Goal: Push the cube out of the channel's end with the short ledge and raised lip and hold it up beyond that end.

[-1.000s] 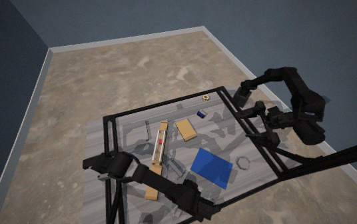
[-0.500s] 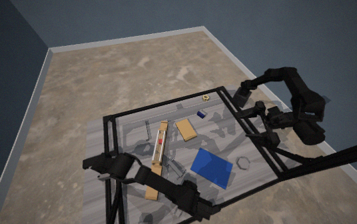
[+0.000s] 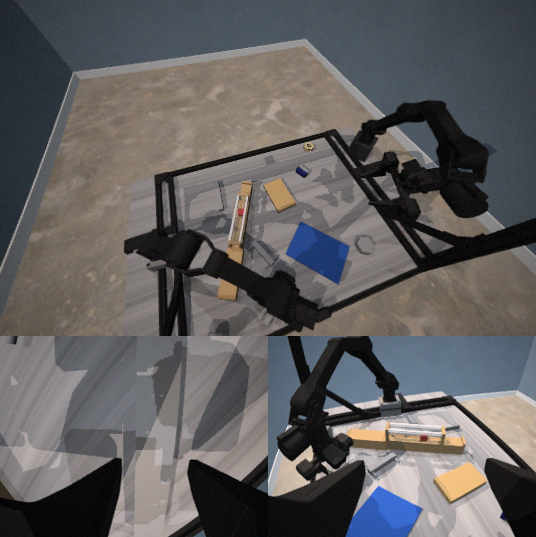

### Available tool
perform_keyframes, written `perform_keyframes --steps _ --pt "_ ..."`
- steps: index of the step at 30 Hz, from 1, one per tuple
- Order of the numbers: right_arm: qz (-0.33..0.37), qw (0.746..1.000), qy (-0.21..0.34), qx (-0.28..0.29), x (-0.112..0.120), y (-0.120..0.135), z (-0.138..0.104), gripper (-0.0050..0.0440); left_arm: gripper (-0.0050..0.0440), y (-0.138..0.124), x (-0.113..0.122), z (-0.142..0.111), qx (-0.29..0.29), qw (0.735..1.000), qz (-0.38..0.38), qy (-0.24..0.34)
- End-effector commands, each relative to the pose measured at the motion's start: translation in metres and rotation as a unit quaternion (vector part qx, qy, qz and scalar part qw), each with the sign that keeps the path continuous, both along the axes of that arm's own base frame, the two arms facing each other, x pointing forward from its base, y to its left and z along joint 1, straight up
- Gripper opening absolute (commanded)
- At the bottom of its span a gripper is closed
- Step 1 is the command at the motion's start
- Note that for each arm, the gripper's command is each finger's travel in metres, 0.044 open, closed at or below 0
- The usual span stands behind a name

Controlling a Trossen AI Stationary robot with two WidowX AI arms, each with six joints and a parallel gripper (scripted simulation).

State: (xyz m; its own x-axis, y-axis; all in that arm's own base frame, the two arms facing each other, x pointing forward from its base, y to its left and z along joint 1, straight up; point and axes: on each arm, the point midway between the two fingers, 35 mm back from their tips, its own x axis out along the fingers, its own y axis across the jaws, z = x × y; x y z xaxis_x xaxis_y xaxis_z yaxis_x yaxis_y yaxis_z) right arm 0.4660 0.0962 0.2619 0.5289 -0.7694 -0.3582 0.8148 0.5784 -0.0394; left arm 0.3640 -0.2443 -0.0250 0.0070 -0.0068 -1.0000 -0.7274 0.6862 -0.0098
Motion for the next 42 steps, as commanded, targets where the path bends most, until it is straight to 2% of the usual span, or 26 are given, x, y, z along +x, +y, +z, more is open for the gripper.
perform_keyframes --steps 1,2,5,20,28,30,36,42 --pt "0.0 1.0 -0.002 -0.002 0.0 0.0 0.001 0.04 0.02 0.001 -0.001 -0.004 0.003 1.0 -0.001 0.003" --pt "0.0 1.0 -0.002 -0.002 0.0 0.0 0.001 0.04 0.0176 0.0 0.0 0.0 0.0 1.0 0.0 0.0" --pt "0.0 1.0 -0.002 -0.002 0.0 0.0 0.001 0.04 0.0169 0.0 0.0 0.0 0.0 1.0 0.0 0.0" --pt "0.0 1.0 -0.002 -0.002 0.0 0.0 0.001 0.04 0.0069 0.0 0.0 0.0 0.0 1.0 0.0 0.0" --pt "0.0 1.0 -0.002 -0.002 0.0 0.0 0.001 0.04 0.0049 0.0 0.0 0.0 0.0 1.0 0.0 0.0" --pt "0.0 1.0 -0.002 -0.002 0.0 0.0 0.001 0.04 0.004 0.0 0.0 0.007 0.001 1.0 0.0 0.001" --pt "0.0 1.0 -0.002 -0.002 0.0 0.0 0.001 0.04 0.004 0.0 0.001 0.063 0.003 1.0 0.001 0.003" --pt "0.0 1.0 -0.002 -0.002 0.0 0.0 0.001 0.04 0.004 0.001 0.0 0.065 0.003 1.0 0.002 0.004"
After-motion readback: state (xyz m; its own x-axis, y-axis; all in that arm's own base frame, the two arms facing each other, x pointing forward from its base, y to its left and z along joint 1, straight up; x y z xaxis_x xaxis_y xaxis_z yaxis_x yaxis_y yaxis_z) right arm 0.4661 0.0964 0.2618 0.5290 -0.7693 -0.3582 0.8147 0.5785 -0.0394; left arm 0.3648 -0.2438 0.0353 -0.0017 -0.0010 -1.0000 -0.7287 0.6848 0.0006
